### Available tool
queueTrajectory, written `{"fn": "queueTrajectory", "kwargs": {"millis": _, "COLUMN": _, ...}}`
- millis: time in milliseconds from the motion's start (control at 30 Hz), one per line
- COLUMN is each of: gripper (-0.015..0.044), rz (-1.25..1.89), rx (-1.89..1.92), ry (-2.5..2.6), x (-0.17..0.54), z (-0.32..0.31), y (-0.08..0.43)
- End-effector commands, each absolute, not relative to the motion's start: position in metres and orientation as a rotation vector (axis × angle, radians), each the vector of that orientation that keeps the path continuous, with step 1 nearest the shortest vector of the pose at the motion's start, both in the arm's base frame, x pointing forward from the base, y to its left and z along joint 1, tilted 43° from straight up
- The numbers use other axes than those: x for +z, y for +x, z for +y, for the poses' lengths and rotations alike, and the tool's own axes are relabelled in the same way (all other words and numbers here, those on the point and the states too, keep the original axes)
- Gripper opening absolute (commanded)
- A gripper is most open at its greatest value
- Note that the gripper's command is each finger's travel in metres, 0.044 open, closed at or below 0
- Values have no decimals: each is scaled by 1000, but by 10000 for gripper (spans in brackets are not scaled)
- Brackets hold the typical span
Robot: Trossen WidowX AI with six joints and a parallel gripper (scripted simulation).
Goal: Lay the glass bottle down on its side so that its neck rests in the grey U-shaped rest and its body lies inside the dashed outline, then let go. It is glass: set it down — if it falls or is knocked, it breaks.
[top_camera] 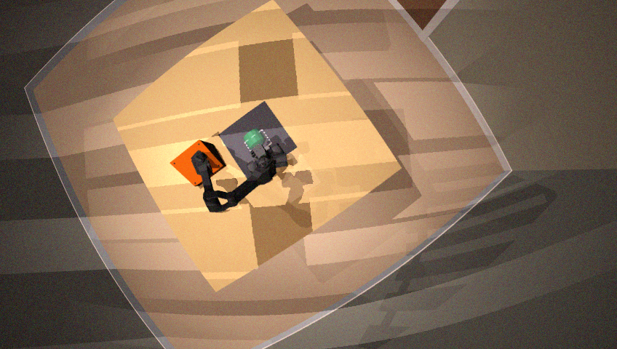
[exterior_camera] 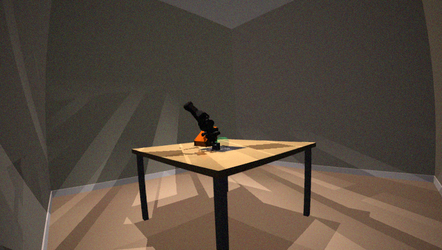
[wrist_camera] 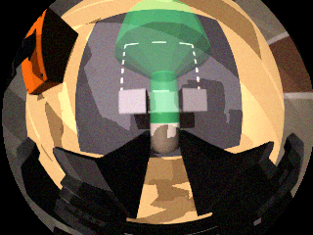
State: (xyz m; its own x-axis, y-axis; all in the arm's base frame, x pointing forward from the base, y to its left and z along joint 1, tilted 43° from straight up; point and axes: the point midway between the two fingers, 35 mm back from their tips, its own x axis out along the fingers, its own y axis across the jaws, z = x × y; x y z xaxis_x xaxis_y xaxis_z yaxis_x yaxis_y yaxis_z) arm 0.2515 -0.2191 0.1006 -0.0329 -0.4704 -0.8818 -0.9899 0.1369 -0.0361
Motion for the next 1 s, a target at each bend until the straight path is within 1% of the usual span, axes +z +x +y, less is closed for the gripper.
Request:
{"fn": "queueTrajectory", "kwargs": {"millis": 0, "gripper": 100, "rz": 1618, "rx": 829, "ry": -1442, "x": 98, "z": -218, "y": 252}}
{"fn": "queueTrajectory", "kwargs": {"millis": 967, "gripper": 100, "rz": 1638, "rx": 812, "ry": -1453, "x": 98, "z": -222, "y": 251}}
